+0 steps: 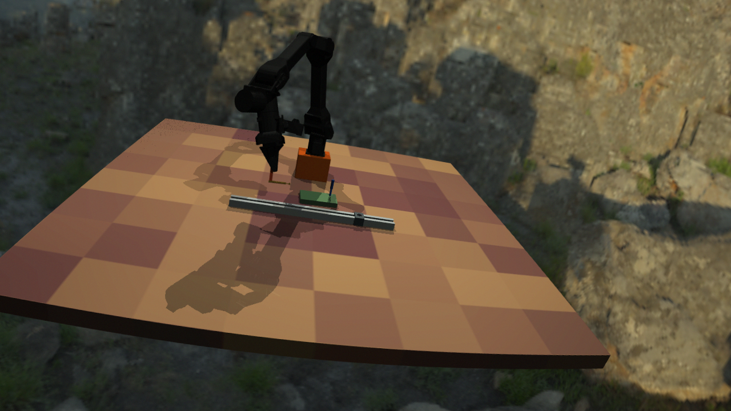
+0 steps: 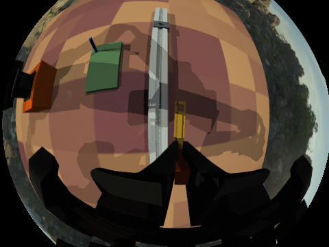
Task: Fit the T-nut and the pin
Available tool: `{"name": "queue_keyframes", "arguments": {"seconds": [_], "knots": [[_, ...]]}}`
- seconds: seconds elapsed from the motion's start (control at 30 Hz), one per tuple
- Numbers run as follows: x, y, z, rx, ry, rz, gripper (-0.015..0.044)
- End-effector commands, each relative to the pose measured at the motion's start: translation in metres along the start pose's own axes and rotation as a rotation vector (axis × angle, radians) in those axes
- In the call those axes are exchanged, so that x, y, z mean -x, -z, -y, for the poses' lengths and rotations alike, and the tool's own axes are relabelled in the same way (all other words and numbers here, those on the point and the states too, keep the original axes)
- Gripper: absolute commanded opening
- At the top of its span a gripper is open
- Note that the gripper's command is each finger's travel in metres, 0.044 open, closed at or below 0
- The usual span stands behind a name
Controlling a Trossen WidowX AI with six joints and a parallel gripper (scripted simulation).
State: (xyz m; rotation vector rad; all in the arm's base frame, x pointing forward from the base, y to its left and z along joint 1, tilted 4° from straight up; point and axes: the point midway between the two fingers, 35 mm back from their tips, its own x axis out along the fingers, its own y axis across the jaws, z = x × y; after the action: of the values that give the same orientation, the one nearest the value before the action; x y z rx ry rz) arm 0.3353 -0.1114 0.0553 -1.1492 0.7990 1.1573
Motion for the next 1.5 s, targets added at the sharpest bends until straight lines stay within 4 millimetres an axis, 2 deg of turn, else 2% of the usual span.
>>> {"name": "queue_keyframes", "arguments": {"seconds": [0.0,1.47], "knots": [[0.0000,-0.0012,-0.0018,0.006,0.014,0.005,-0.0150],[-0.0008,-0.0004,-0.0114,0.045,0.158,0.005,-0.0150]]}}
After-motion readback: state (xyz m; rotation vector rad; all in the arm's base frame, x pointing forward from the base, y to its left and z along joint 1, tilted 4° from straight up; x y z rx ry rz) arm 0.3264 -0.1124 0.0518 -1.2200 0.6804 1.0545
